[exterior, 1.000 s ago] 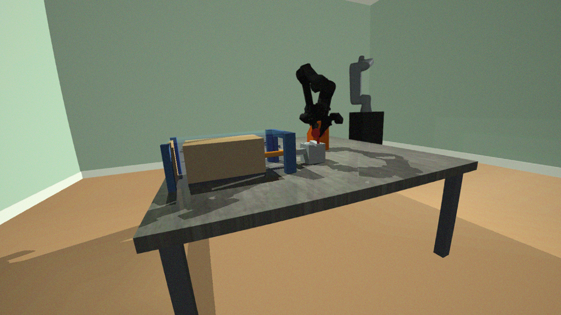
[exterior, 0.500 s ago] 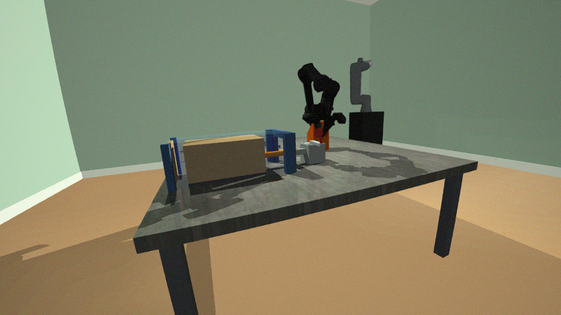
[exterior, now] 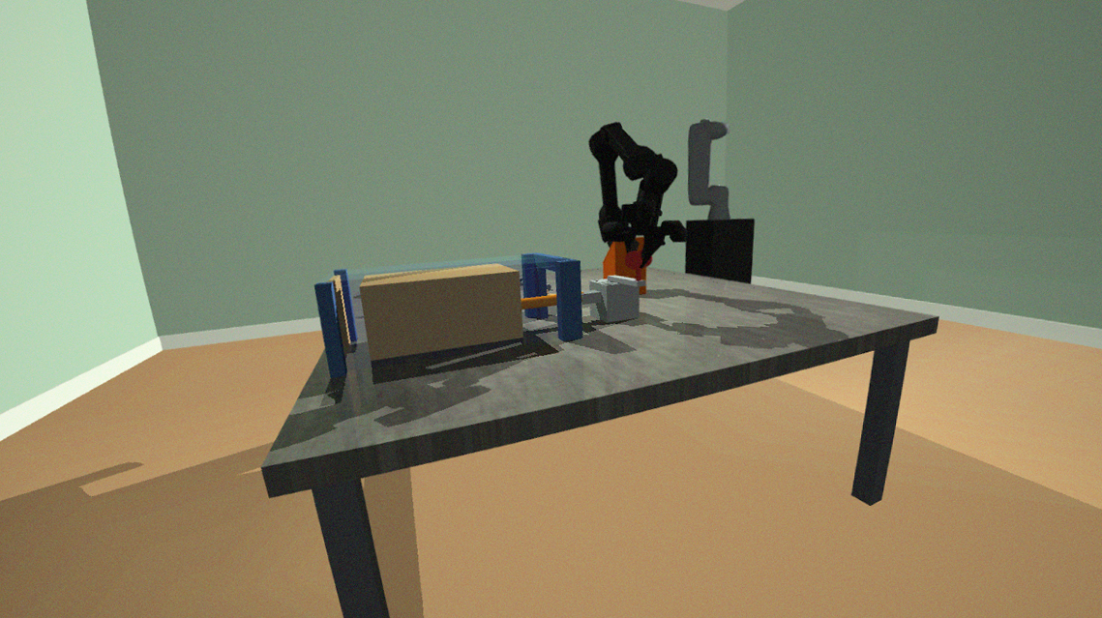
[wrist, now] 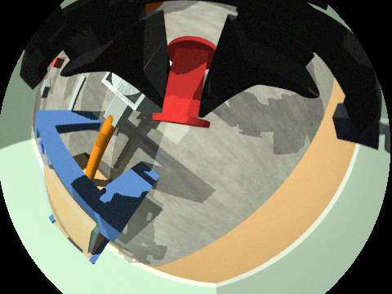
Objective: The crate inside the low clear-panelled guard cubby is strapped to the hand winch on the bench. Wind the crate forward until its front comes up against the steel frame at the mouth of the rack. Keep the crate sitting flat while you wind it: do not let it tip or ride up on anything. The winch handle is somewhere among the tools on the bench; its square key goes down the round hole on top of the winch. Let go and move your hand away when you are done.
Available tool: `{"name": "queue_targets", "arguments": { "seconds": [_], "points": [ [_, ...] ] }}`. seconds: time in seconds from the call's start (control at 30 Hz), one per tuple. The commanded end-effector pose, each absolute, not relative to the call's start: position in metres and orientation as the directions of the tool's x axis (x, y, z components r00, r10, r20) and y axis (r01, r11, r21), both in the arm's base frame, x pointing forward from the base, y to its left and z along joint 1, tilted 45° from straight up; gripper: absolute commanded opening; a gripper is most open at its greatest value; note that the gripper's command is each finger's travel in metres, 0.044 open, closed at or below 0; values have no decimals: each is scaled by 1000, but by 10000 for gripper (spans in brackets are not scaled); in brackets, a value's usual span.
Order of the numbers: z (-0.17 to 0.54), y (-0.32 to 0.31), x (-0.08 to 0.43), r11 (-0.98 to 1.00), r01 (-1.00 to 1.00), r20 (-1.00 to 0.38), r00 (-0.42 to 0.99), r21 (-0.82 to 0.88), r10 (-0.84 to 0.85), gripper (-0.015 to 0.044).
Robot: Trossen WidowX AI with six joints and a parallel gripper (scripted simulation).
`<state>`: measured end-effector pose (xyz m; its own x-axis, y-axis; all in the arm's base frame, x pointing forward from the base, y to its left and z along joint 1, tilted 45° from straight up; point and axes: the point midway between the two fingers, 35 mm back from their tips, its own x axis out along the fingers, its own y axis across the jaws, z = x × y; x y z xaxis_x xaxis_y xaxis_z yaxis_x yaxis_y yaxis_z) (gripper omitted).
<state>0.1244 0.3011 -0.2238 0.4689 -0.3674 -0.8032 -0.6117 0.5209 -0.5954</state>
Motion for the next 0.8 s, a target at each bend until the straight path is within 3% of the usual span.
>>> {"name": "queue_targets", "arguments": {
  "seconds": [0.0,0.77],
  "points": [
    [-225,294,109,511,-631,-812,445,-584,-378,0],
    [-220,284,86,510,-632,-812,443,-583,-379,0]
  ]
}}
